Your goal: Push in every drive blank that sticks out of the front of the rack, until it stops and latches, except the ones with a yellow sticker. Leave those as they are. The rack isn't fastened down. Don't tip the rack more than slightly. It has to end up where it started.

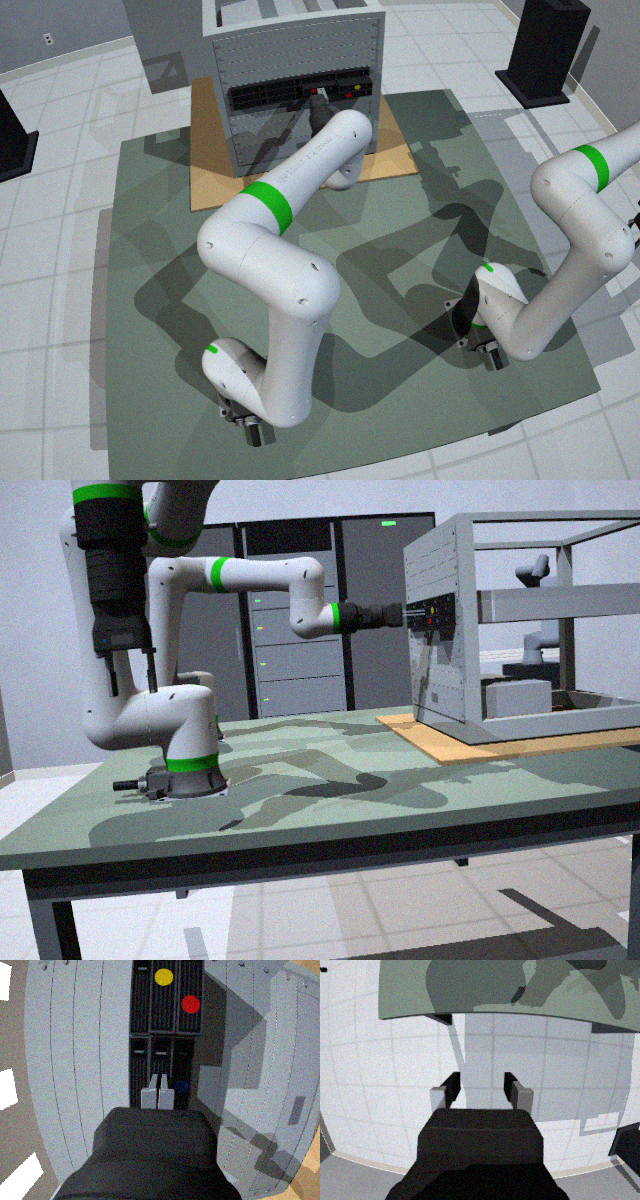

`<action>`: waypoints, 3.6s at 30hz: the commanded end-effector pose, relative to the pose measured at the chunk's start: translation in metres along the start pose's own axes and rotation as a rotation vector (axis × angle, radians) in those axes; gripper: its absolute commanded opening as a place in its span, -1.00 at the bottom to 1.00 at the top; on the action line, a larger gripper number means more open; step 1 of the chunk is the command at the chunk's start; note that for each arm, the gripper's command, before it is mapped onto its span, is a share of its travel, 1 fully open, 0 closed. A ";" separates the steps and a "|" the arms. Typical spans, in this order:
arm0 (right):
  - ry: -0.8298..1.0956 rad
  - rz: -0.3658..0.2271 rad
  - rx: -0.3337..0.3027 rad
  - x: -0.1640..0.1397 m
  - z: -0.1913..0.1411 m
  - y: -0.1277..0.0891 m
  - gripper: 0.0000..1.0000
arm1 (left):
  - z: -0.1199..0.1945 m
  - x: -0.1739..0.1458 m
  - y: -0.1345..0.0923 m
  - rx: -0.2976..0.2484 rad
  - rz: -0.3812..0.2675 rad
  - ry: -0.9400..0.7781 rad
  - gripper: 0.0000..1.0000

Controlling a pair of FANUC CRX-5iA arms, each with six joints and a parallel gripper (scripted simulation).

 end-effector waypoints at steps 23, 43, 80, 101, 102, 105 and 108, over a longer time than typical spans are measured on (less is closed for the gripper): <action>0.000 -0.002 0.000 0.000 0.000 -0.001 1.00 | -0.002 0.000 0.010 -0.002 0.000 -0.001 -1.00; 0.000 -0.002 0.000 0.000 0.000 -0.001 1.00 | -0.002 0.000 0.013 -0.002 0.000 -0.001 -1.00; 0.000 -0.002 0.000 0.000 0.000 -0.001 1.00 | -0.002 0.000 0.020 -0.002 0.000 -0.001 -1.00; 0.000 -0.002 0.000 0.000 0.000 -0.001 1.00 | -0.002 0.000 0.023 -0.002 0.000 -0.001 -1.00; 0.000 -0.002 0.000 0.000 0.000 -0.001 1.00 | -0.002 0.000 0.023 -0.002 0.000 -0.001 -1.00; 0.000 -0.002 0.000 0.000 0.000 -0.001 1.00 | -0.002 0.000 0.023 -0.002 0.000 -0.001 -1.00; 0.000 -0.002 0.000 0.000 0.000 -0.001 1.00 | -0.002 0.000 0.023 -0.002 0.000 -0.001 -1.00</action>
Point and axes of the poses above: on each arm, the point where the finger pads meet when closed, its own y axis out along the fingers, its own z axis across the jaws, x = y × z, the point moved 3 cm from there along -y, back along the fingers, and after that the axes turned 4 degrees about y, right-handed, at the moved point
